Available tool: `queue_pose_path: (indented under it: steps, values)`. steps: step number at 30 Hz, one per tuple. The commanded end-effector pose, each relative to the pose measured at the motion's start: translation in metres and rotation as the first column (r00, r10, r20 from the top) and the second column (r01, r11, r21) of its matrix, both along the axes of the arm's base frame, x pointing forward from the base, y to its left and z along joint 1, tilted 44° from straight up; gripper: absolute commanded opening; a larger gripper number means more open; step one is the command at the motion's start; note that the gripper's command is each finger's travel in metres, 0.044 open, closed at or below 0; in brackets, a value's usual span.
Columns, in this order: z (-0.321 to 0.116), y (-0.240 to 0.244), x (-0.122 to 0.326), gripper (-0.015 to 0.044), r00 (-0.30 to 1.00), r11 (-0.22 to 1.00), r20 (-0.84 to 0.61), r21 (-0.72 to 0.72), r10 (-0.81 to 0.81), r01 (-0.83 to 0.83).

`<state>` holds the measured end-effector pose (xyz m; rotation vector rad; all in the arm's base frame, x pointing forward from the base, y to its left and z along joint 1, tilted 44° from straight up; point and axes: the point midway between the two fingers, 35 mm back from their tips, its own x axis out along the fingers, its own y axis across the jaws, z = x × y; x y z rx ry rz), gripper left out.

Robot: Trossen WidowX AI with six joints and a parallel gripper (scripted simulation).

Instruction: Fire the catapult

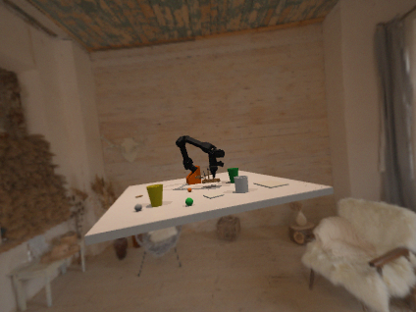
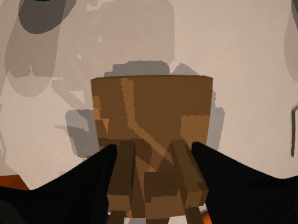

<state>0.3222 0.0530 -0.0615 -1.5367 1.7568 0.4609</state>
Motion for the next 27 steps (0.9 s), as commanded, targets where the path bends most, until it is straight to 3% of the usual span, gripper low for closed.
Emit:
queue_pose_path:
  steps: [1, 27]
  values:
    - [0.003, 0.004, 0.006, 0.0, 1.0, 1.0, 0.029, 0.0, -0.006, 0.006]
    - [-0.025, -0.022, 0.009, 0.0, 1.0, 1.0, 0.029, -0.001, -0.006, 0.006]
